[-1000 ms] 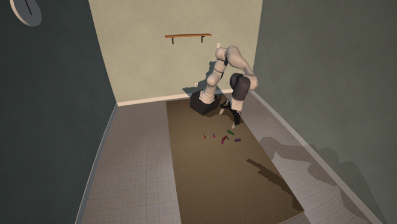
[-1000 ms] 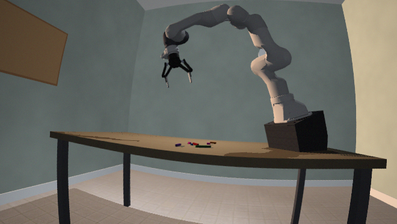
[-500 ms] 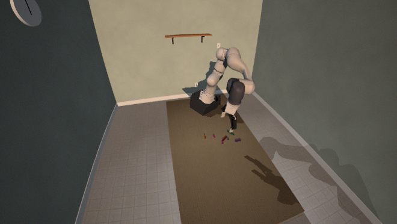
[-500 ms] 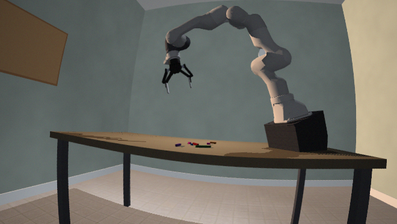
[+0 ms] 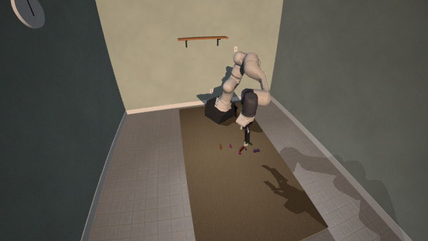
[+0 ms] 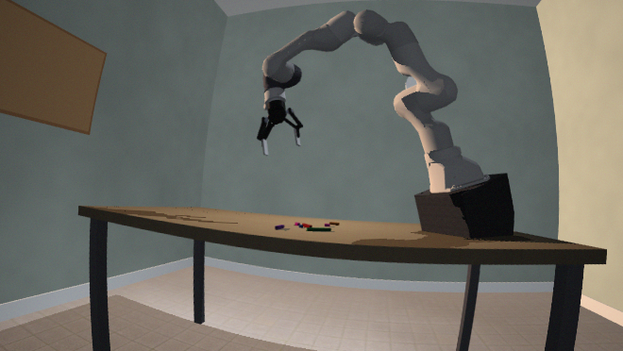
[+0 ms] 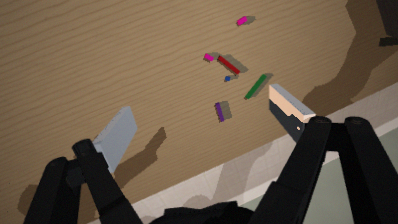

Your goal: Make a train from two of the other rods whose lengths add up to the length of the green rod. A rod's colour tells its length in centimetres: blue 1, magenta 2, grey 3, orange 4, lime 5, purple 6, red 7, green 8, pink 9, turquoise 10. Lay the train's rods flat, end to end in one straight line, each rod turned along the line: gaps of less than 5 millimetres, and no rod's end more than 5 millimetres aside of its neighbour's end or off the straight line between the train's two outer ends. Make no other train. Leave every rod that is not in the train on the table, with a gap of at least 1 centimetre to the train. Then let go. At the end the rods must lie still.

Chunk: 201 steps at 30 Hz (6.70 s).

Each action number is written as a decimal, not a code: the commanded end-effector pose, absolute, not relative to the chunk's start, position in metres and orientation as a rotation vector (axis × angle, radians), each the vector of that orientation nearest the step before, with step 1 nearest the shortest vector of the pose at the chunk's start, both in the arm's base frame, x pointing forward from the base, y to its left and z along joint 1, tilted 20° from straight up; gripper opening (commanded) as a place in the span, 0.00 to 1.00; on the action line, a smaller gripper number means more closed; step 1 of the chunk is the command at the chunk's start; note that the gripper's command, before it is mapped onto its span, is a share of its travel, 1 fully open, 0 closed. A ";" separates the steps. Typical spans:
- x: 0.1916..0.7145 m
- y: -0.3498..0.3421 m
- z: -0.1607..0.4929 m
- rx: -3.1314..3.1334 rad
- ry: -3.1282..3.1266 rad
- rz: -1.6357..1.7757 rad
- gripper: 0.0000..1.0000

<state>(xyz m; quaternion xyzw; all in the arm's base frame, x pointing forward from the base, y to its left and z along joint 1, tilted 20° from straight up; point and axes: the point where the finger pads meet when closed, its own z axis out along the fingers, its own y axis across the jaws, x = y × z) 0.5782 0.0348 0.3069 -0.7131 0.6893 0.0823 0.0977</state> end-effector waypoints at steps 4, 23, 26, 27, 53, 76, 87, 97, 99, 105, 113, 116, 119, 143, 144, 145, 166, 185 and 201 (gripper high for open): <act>0.586 0.038 0.295 -1.860 2.236 0.255 1.00; 0.589 0.038 0.255 -1.406 2.500 0.361 1.00; 0.589 0.038 0.249 -1.327 2.537 0.378 1.00; 0.589 0.038 0.246 -1.301 2.550 0.384 1.00; 0.584 0.026 0.196 -0.642 2.775 0.503 1.00; 0.568 0.004 0.144 0.099 2.870 0.589 1.00; 0.559 -0.007 0.124 0.385 2.863 0.607 1.00; 0.543 -0.023 0.100 0.749 2.818 0.616 1.00; 0.540 -0.026 0.095 0.812 2.806 0.616 1.00; 0.531 -0.034 0.084 0.984 2.766 0.614 1.00; 0.516 -0.046 0.068 1.224 2.692 0.604 1.00; 0.511 -0.050 0.062 1.312 2.660 0.598 1.00; 0.504 -0.055 0.056 1.399 2.625 0.591 1.00; 0.456 -0.087 0.020 1.949 2.319 0.515 1.00; 0.456 -0.087 0.019 1.956 2.314 0.514 1.00; 0.455 -0.087 0.019 1.959 2.312 0.513 1.00; 0.455 -0.087 0.019 1.961 2.310 0.513 1.00; 0.455 -0.087 0.019 1.961 2.310 0.513 1.00; 0.455 -0.087 0.019 1.961 2.310 0.513 1.00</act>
